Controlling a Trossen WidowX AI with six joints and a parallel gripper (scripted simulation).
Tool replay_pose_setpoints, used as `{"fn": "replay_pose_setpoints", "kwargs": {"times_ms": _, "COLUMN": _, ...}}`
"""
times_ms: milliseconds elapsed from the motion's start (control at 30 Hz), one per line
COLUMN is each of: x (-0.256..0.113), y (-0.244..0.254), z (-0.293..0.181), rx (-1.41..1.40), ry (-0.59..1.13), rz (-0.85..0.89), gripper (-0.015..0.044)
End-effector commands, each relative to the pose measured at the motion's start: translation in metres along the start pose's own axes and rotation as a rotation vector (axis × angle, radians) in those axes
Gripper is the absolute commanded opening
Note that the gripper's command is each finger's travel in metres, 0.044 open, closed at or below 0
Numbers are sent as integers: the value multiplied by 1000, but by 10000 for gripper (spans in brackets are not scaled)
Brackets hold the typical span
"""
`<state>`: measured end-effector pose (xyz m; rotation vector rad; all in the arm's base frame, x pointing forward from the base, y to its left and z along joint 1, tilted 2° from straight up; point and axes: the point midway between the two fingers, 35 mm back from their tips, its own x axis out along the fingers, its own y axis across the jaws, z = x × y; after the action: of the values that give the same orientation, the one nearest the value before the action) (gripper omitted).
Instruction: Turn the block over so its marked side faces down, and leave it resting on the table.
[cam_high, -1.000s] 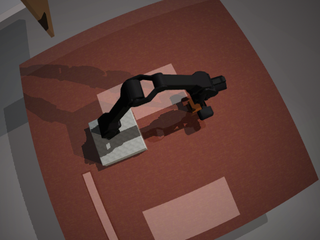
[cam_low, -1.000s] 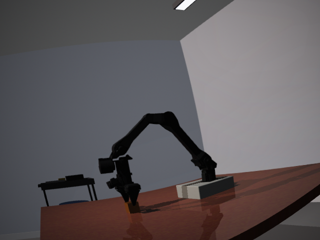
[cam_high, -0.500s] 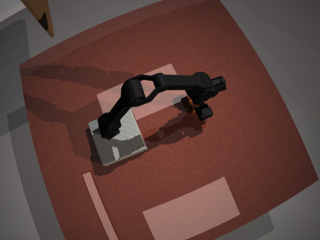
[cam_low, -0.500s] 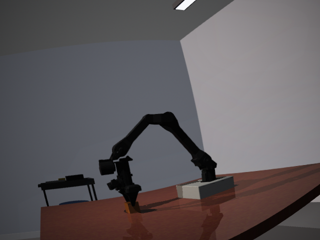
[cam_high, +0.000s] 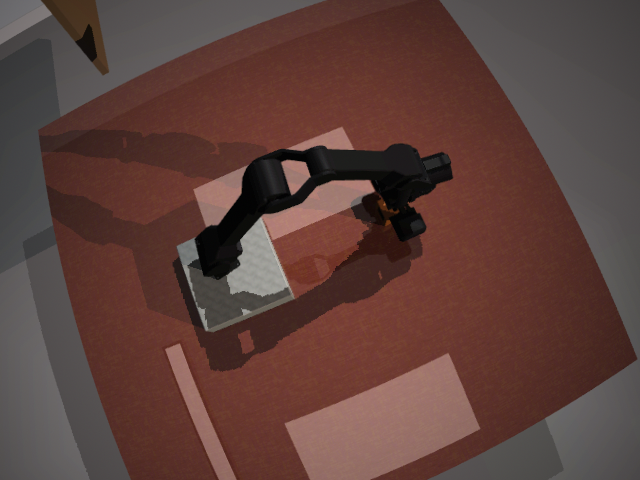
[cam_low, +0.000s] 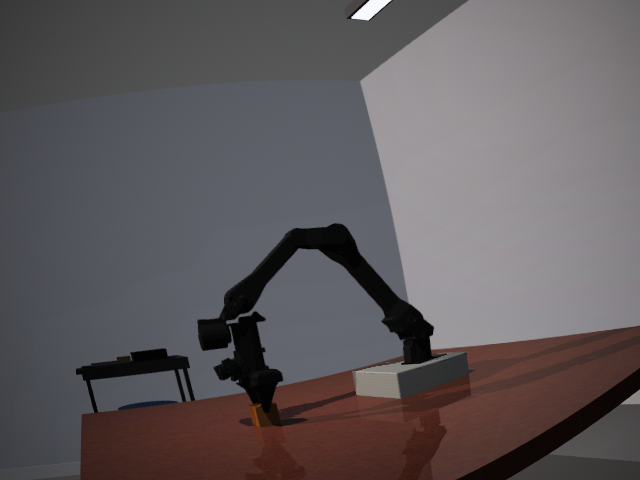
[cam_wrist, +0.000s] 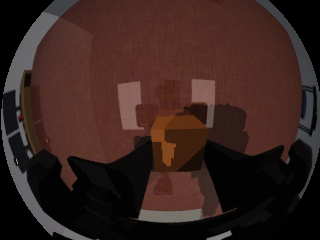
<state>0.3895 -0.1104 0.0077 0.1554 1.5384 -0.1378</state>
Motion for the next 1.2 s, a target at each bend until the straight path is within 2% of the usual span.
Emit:
{"fn": "replay_pose_setpoints", "kwargs": {"times_ms": 0, "x": 4, "y": 0, "z": -2, "rx": 4, "ry": 11, "rz": -1, "gripper": 103}}
{"fn": "replay_pose_setpoints", "kwargs": {"times_ms": 133, "x": -15, "y": 0, "z": -1, "rx": 4, "ry": 11, "rz": -1, "gripper": 0}}
{"fn": "replay_pose_setpoints", "kwargs": {"times_ms": 233, "x": -26, "y": 0, "z": -2, "rx": 4, "ry": 11, "rz": -1, "gripper": 0}}
{"fn": "replay_pose_setpoints", "kwargs": {"times_ms": 500, "x": -26, "y": 0, "z": -1, "rx": 4, "ry": 2, "rz": -1, "gripper": 0}}
{"fn": "replay_pose_setpoints", "kwargs": {"times_ms": 1167, "x": -17, "y": -1, "z": 1, "rx": 7, "ry": -284, "rz": 0, "gripper": 0}}
